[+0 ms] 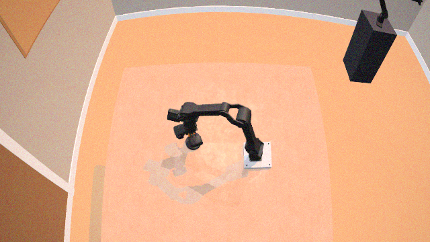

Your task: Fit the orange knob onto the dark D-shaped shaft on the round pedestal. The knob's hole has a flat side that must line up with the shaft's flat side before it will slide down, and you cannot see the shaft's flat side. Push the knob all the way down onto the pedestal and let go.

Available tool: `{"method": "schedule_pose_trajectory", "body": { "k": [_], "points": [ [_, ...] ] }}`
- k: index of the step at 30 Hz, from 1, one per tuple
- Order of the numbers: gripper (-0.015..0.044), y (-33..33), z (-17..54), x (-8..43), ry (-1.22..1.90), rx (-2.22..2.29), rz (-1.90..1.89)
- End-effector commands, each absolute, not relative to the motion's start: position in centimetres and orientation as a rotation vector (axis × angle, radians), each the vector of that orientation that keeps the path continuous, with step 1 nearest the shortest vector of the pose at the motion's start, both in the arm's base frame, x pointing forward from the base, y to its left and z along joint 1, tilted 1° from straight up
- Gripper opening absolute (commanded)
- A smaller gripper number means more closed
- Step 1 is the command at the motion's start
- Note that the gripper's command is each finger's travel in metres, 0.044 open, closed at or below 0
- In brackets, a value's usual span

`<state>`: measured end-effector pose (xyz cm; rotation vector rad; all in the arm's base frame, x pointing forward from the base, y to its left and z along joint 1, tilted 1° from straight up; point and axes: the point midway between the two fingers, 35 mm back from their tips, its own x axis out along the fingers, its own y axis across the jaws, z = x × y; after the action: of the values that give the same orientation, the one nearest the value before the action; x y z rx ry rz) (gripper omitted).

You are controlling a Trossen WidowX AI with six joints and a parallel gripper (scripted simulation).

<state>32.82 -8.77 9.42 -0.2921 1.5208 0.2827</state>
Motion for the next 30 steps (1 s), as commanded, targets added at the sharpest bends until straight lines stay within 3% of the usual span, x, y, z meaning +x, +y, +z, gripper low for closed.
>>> {"method": "schedule_pose_trajectory", "body": {
  "k": [1, 30],
  "points": [
    [0.0, -8.8, 9.63, 32.75, 1.524, -0.298, 0.286],
    [0.0, -8.96, 9.36, 33.58, 1.495, -0.463, 0.447]
  ]
}}
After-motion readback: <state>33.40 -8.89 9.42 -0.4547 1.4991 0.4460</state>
